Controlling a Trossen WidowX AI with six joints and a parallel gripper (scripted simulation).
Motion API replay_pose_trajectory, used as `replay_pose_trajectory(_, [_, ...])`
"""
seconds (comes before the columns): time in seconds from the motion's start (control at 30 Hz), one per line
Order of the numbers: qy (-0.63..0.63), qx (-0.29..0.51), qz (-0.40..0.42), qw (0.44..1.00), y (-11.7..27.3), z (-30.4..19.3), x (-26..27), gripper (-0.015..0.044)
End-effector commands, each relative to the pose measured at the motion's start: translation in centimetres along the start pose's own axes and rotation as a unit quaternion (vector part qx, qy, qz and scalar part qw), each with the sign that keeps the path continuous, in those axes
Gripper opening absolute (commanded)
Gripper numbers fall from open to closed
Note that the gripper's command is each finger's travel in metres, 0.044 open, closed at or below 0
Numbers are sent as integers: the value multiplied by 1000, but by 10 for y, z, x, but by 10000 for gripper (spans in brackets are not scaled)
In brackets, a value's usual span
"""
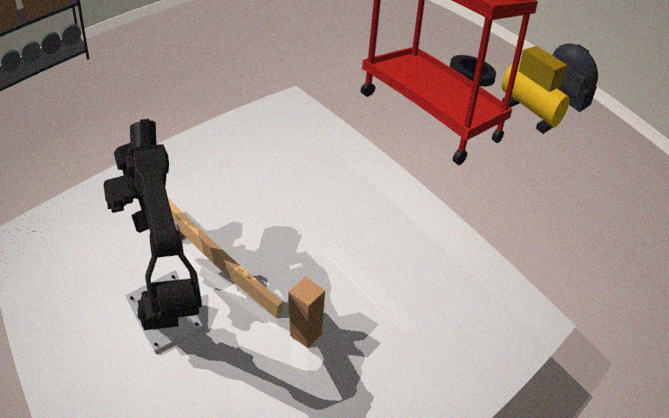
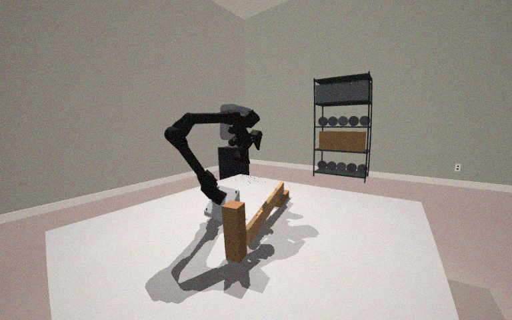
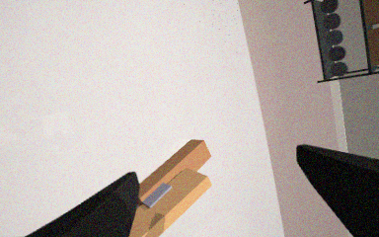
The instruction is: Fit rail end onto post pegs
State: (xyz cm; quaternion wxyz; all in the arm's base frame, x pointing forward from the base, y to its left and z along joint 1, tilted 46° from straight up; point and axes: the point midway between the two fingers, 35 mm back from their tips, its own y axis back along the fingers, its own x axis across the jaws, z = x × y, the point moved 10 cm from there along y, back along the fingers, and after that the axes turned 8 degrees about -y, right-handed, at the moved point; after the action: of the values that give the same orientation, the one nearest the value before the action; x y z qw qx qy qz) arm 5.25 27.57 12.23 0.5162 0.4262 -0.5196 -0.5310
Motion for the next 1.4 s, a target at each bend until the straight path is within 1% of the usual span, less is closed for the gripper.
replay_pose_trajectory(0.0, [-155,72,39,984,0,-53,14,440])
replay_pose_trajectory(0.13, [-311,141,80,936,1,-104,39,440])
replay_pose_trajectory(0.27, [-441,212,126,863,1,-149,72,440])
replay_pose_trajectory(0.4, [-537,283,178,774,-1,-185,111,440])
replay_pose_trajectory(0.47, [-561,305,194,745,-2,-194,124,440])
replay_pose_trajectory(0.8, [-564,307,196,741,-4,-194,125,440])
replay_pose_trajectory(1.37, [-563,307,195,742,-25,-202,142,440])
